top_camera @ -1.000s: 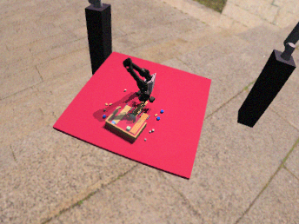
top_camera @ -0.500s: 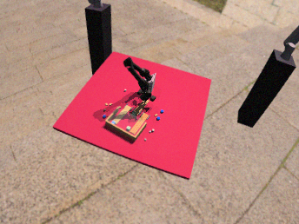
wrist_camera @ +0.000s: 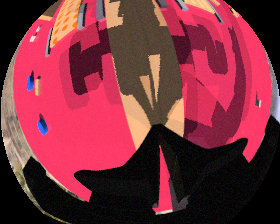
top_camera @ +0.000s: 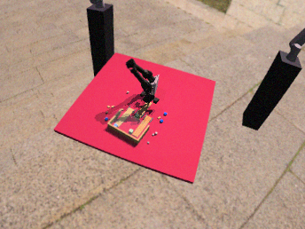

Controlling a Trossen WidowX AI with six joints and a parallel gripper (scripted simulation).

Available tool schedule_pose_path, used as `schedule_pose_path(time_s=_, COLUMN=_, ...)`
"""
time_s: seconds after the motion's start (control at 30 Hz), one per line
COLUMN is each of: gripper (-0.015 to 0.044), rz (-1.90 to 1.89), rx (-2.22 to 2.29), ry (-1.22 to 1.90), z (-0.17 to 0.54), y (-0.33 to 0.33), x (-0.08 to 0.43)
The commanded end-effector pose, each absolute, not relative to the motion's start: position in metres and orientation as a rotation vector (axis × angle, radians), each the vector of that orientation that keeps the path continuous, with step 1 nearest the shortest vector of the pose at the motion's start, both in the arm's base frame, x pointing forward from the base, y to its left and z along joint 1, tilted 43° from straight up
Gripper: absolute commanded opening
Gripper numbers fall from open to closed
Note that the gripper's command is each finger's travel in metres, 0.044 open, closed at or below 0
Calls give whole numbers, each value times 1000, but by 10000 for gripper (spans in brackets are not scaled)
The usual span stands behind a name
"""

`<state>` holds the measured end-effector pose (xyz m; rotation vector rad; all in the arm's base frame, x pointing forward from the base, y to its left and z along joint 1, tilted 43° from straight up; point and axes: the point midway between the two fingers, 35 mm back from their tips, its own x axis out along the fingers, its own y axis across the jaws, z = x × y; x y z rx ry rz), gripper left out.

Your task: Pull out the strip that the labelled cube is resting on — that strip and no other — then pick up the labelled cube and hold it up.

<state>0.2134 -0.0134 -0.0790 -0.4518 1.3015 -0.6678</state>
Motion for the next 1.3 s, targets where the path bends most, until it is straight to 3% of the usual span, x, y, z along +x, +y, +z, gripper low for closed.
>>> schedule_pose_path(time_s=0.0, gripper=0, rz=-674, rx=-447, ry=1324, z=-81, y=-17, x=207)
schedule_pose_path(time_s=0.57, gripper=0, rz=-674, rx=-447, ry=1324, z=-81, y=-17, x=207)
schedule_pose_path(time_s=0.9, gripper=0, rz=-672, rx=-444, ry=1325, z=-48, y=16, x=210)
schedule_pose_path(time_s=1.27, gripper=289, rz=-764, rx=-326, ry=1263, z=-39, y=12, x=252)
